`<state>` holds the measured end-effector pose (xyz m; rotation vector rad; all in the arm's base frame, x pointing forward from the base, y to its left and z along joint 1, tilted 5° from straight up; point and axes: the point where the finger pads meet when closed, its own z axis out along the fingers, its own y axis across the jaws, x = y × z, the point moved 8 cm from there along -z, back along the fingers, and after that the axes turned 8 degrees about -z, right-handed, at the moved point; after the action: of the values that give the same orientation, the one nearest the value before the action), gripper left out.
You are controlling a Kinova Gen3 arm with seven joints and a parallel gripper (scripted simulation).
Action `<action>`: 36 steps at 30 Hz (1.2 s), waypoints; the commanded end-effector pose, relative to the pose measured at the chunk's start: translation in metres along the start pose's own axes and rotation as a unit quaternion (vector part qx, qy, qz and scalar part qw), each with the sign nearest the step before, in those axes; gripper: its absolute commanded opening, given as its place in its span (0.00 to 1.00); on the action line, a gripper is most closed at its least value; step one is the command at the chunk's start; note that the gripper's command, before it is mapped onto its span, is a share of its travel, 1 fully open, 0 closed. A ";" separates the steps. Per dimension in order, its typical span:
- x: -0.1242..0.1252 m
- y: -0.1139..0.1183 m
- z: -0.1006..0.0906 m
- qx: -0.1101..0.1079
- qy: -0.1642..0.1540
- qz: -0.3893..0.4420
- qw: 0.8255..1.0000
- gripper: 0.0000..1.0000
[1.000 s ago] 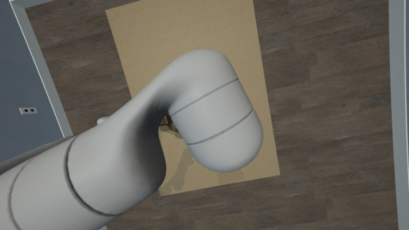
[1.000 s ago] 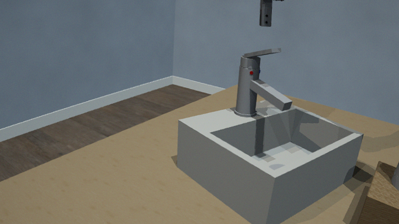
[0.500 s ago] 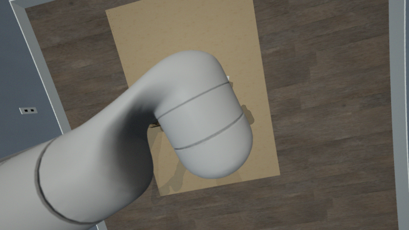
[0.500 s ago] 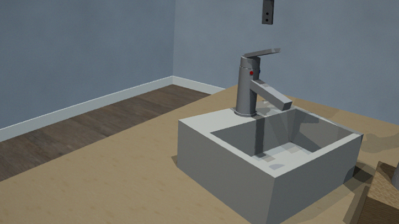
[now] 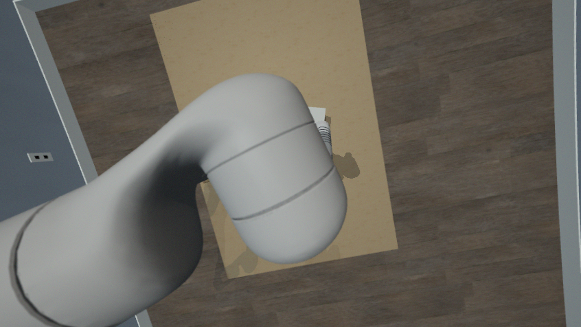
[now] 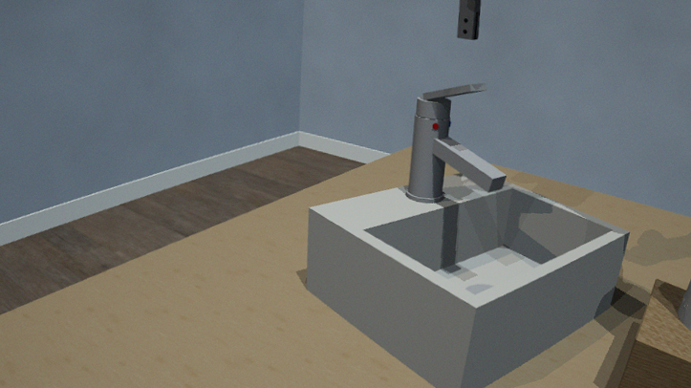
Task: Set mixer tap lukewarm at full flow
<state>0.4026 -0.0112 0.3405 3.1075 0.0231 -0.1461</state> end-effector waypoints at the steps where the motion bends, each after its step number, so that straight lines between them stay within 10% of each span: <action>1: -0.001 -0.001 -0.002 -0.001 0.003 0.008 1.000 0.00; 36: -0.005 0.004 -0.005 0.003 0.006 0.112 0.994 0.00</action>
<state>0.3978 -0.0152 0.3450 3.0874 -0.3249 -0.1225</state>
